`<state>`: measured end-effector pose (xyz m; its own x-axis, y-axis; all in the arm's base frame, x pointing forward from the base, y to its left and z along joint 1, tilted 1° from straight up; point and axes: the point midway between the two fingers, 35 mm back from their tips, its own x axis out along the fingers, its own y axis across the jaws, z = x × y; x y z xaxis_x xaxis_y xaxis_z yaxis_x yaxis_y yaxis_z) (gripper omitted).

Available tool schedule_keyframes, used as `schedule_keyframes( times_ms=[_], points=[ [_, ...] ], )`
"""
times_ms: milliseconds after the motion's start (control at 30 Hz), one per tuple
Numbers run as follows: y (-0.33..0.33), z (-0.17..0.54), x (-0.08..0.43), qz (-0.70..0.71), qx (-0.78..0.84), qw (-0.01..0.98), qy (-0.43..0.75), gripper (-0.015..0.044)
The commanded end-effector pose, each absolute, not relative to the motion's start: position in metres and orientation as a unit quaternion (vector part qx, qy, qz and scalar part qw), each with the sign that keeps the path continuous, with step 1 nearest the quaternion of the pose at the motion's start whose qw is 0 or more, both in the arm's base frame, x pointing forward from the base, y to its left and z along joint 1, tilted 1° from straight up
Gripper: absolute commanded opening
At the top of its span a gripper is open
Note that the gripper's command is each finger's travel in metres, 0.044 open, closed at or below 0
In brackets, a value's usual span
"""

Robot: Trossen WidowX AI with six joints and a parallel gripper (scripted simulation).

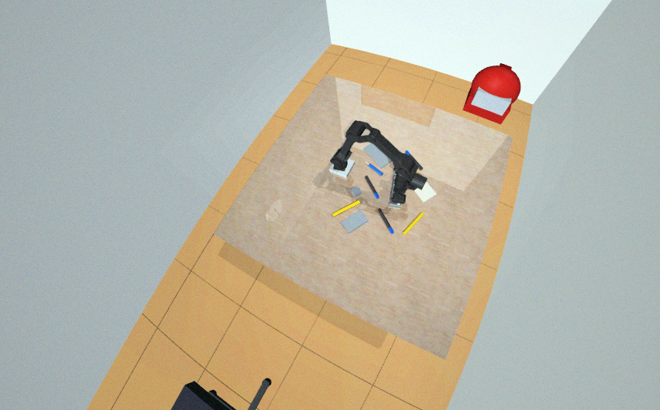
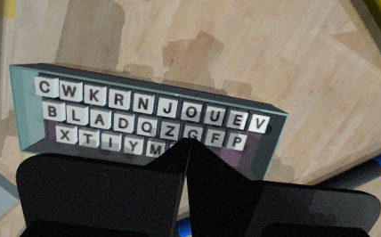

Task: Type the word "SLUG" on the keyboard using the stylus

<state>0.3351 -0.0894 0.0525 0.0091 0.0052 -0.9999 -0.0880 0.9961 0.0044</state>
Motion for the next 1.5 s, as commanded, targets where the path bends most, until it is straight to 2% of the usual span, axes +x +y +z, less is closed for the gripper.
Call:
schedule_keyframes(
  times_ms=[0,333,500,800,1033,1333,1467],
  points=[
    [-0.123,0.052,0.334,0.025,-0.025,0.709,0.705,0.0],
    [-0.122,0.052,0.333,0.025,-0.025,0.709,0.705,0.0],
    [-0.101,0.052,0.306,0.026,-0.024,0.708,0.705,0.0],
    [-0.1,0.052,0.305,0.026,-0.024,0.708,0.705,0.0],
    [-0.033,0.052,0.3,0.028,-0.022,0.708,0.705,0.0],
    [-0.031,0.052,0.3,0.028,-0.022,0.708,0.705,0.0],
    [-0.031,0.089,0.301,0.028,-0.022,0.708,0.705,0.0]
  ],
)
